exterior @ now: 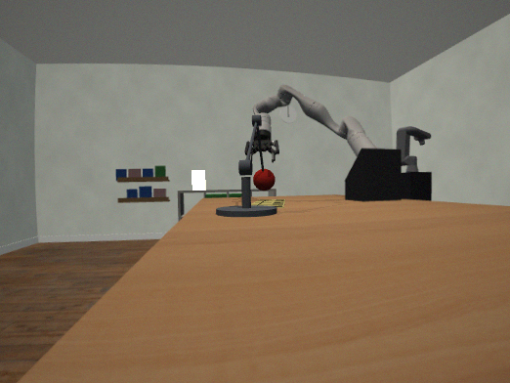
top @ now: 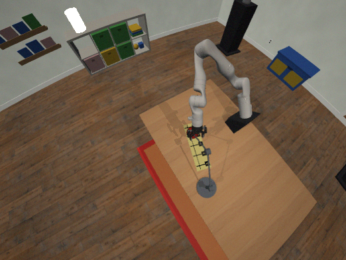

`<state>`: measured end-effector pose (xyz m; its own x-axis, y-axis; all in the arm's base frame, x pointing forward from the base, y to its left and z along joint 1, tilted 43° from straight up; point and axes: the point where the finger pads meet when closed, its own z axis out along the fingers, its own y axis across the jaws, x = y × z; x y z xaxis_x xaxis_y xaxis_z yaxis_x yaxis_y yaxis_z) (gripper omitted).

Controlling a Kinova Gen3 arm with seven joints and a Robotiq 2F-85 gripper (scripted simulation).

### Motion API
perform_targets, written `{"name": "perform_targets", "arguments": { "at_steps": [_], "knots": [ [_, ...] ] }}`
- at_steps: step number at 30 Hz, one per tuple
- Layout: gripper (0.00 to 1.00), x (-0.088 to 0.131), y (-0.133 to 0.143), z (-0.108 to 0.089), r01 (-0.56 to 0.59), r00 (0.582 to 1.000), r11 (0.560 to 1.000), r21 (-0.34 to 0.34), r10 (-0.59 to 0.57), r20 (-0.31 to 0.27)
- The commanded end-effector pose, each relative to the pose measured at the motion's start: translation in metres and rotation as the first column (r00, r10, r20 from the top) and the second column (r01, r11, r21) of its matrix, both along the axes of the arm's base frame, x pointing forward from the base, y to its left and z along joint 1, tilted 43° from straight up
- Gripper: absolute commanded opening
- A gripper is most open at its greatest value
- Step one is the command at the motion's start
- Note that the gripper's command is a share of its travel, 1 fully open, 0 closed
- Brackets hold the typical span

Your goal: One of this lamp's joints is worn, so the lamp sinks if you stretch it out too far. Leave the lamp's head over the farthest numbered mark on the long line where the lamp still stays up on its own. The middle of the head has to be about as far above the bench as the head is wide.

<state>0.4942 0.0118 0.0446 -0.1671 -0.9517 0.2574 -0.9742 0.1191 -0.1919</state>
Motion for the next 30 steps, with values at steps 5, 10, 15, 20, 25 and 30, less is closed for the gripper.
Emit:
{"name": "perform_targets", "arguments": {
  "at_steps": [5, 10, 15, 20, 25, 30],
  "knots": [
    [1.0, 0.0004, 0.0009, 0.0006, -0.001, 1.0, 1.0, 0.001, 0.001, 0.001],
    [1.0, 0.0004, 0.0009, 0.0006, -0.001, 1.0, 1.0, 0.001, 0.001, 0.001],
    [1.0, 0.0004, 0.0009, 0.0006, -0.001, 1.0, 1.0, 0.001, 0.001, 0.001],
    [1.0, 0.0004, 0.0009, 0.0006, -0.001, 1.0, 1.0, 0.001, 0.001, 0.001],
    [1.0, 0.0004, 0.0009, 0.0006, -0.001, 1.0, 1.0, 0.001, 0.001, 0.001],
    [1.0, -0.0002, 0.0022, 0.0047, -0.001, 1.0, 1.0, 0.001, 0.001, 0.001]
  ]
}}
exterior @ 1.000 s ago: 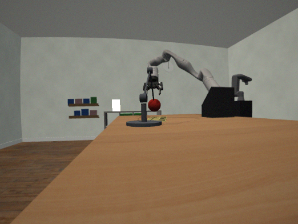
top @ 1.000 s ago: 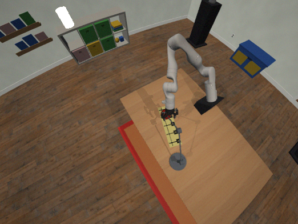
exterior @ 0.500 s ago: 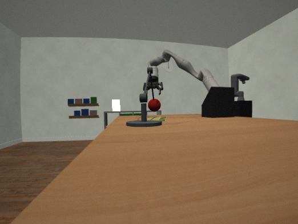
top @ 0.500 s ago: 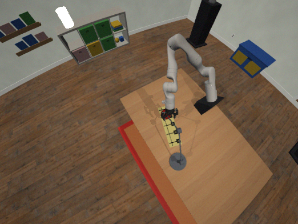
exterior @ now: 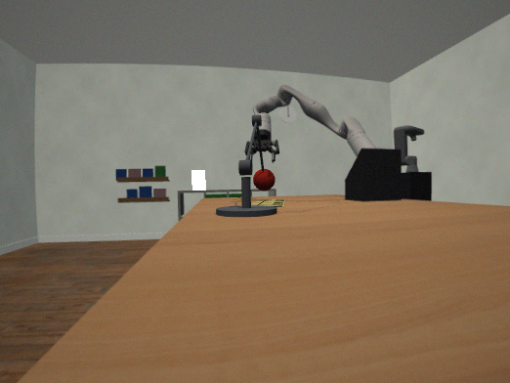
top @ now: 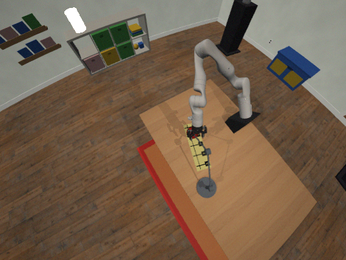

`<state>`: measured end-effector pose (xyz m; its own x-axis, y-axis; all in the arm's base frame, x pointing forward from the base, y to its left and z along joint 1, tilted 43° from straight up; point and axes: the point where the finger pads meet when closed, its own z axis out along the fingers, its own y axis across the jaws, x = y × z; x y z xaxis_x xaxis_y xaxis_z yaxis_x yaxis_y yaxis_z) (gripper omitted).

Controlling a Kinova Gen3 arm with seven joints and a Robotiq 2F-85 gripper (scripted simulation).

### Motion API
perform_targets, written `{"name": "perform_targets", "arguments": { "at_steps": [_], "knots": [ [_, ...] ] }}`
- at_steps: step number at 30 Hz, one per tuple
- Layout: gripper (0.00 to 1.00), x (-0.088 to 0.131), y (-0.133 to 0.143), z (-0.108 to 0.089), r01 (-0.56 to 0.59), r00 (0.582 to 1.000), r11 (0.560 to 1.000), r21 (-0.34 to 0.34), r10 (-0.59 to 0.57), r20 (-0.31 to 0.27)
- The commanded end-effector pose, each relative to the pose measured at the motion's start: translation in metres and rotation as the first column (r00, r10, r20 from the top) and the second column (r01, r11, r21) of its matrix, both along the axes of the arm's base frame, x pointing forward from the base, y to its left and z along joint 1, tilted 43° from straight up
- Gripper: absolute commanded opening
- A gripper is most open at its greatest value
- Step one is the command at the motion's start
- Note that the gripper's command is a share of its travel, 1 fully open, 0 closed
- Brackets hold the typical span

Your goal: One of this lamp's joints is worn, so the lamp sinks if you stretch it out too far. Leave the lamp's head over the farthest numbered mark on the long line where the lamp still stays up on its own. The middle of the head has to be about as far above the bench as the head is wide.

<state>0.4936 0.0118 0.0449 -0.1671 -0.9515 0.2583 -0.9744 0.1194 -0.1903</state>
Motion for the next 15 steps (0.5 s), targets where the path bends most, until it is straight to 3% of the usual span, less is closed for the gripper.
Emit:
{"name": "perform_targets", "arguments": {
  "at_steps": [1, 15],
  "knots": [
    [1.0, 0.0, 0.003, 0.008, -0.002, 1.0, 1.0, 0.001, 0.002, 0.003],
    [1.0, -0.009, 0.02, 0.062, -0.002, 1.0, 1.0, 0.001, 0.002, 0.003]
  ]
}}
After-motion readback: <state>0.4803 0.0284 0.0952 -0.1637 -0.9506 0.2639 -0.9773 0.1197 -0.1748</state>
